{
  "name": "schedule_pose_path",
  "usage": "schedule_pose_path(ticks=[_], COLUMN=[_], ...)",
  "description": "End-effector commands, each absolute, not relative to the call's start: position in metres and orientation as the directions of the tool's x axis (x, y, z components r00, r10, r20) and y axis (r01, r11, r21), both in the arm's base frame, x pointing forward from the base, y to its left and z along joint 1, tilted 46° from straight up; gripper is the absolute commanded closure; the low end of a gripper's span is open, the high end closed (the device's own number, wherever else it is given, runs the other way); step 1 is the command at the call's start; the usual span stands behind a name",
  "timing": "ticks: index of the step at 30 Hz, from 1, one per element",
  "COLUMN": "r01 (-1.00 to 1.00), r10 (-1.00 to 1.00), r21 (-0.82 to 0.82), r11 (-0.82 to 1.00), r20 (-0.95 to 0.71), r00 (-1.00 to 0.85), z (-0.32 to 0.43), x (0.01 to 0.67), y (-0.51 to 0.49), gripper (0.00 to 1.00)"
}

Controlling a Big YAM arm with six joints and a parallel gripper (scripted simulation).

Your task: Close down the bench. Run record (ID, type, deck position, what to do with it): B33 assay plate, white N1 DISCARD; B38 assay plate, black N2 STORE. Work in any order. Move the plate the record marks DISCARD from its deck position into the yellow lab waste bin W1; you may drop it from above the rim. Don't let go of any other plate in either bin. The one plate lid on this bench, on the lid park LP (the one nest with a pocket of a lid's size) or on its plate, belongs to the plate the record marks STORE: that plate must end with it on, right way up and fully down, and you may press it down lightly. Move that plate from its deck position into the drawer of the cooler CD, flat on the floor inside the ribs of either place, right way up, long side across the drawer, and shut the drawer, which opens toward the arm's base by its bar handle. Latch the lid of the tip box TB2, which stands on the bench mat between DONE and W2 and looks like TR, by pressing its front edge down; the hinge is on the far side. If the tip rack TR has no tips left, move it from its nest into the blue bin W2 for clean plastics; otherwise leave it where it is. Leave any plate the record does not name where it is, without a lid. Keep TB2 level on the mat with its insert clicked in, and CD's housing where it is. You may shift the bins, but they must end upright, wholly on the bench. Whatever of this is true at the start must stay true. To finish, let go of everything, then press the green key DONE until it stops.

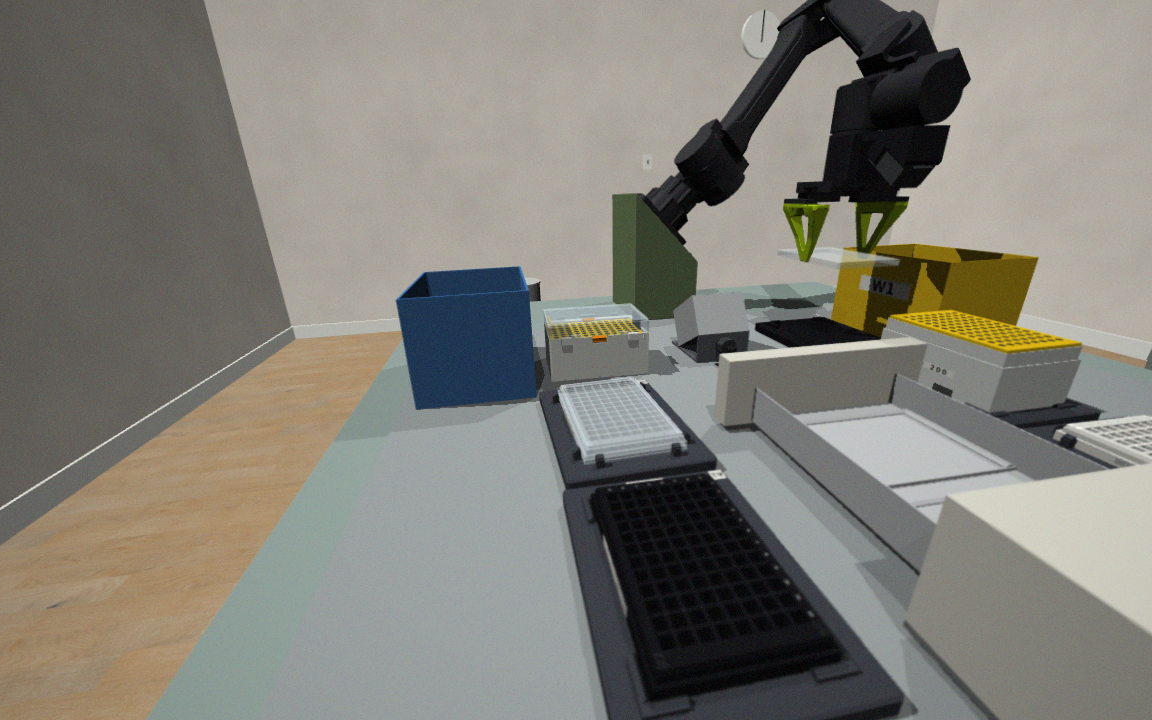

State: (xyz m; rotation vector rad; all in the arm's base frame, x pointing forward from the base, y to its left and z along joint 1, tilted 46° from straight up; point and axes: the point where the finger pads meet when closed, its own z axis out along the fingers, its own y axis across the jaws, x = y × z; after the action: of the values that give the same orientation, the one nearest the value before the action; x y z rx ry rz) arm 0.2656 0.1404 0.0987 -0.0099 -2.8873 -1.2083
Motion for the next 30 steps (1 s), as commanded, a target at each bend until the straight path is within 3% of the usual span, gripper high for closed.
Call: schedule_pose_path(ticks=[1,30], r01=[-0.042,-0.045], r10=[0.006,-0.003], r21=[0.716,0.714], r11=[0.696,0.698], r20=[-0.064,-0.06], r00=[-0.998,-0.998], z=[0.122,0.132], x=[0.288,0.289], y=[0.135,0.124], gripper=[1.0,1.0])
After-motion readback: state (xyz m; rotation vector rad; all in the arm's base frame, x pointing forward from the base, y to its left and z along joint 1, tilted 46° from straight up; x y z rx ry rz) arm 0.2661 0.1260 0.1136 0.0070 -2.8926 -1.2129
